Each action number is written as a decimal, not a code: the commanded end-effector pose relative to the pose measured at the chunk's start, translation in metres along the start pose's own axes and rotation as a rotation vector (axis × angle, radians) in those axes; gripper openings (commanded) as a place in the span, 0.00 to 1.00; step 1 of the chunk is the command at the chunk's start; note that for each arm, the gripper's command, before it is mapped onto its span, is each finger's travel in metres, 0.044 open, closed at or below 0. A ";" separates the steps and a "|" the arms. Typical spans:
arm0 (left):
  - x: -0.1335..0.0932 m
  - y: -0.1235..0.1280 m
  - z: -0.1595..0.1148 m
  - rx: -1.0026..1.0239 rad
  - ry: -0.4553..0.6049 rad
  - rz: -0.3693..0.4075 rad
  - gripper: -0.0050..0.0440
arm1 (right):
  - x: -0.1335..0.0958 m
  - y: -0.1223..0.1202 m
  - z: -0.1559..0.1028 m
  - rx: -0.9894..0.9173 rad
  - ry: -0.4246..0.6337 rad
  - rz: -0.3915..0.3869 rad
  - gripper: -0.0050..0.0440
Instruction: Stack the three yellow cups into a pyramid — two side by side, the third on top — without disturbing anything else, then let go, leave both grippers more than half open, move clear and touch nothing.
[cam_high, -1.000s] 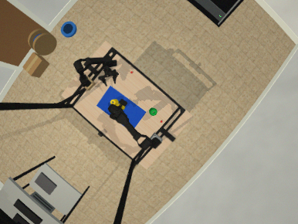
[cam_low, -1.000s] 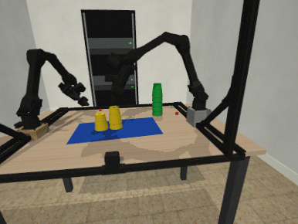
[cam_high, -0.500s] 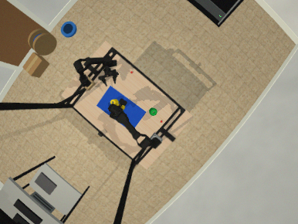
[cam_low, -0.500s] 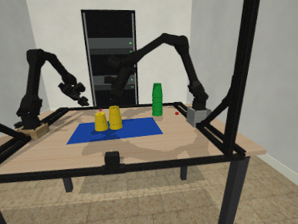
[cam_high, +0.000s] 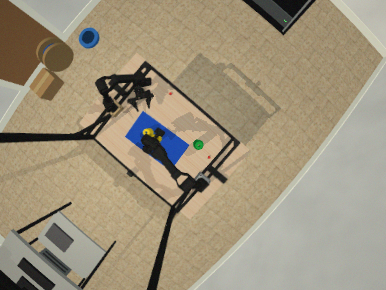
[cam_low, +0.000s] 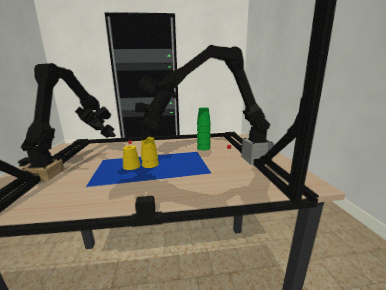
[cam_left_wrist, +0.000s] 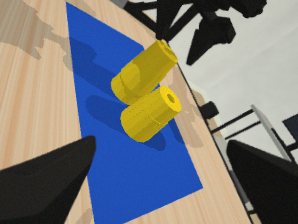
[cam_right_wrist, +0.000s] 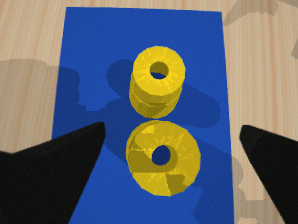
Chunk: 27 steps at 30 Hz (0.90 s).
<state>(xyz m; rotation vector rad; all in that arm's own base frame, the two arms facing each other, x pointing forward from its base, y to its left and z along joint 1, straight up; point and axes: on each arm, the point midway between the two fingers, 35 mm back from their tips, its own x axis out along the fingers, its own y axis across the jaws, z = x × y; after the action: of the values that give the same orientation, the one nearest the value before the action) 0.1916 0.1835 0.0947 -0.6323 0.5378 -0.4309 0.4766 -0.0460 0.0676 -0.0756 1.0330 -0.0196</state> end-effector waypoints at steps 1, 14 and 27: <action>0.000 0.000 0.000 0.002 -0.002 0.000 1.00 | 0.012 0.002 -0.010 -0.005 0.016 0.008 1.00; 0.000 0.000 0.000 0.002 -0.002 0.000 1.00 | 0.018 0.003 -0.013 -0.005 0.016 0.008 0.90; 0.000 0.000 0.000 0.002 -0.002 0.000 1.00 | 0.018 0.003 -0.013 -0.005 0.016 0.008 0.66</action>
<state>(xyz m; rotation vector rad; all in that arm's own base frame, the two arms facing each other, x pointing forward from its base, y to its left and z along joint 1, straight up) 0.1915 0.1837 0.0947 -0.6325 0.5376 -0.4303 0.4739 -0.0455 0.0462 -0.0752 1.0501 -0.0168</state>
